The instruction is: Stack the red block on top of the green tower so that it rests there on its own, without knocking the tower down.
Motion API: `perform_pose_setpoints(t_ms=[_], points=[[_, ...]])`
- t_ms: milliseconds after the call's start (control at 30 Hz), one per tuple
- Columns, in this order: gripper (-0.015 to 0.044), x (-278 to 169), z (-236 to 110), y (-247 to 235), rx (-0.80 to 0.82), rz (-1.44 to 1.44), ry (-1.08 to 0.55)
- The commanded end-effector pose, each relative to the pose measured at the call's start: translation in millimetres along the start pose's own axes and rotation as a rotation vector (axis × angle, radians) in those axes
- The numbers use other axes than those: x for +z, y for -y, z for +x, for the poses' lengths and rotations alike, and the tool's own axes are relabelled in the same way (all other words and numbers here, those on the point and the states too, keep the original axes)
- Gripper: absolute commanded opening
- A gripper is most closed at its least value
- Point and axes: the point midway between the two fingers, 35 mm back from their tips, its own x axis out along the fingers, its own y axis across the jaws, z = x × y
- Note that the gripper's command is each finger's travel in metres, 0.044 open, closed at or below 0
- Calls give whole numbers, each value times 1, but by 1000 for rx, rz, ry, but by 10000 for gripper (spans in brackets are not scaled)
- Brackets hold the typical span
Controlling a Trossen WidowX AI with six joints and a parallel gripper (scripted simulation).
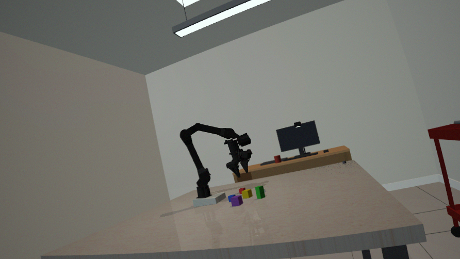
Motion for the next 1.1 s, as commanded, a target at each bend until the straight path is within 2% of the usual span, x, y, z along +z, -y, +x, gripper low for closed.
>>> perform_pose_setpoints(t_ms=[0, 267, 567, 1067], points=[[440, -26, 13, 7, -99, -42, -64], [440, -26, 12, 7, -104, -44, -66], [440, -28, 55, 12, -104, -44, -66], [440, -27, 70, 14, -104, -44, -66]])
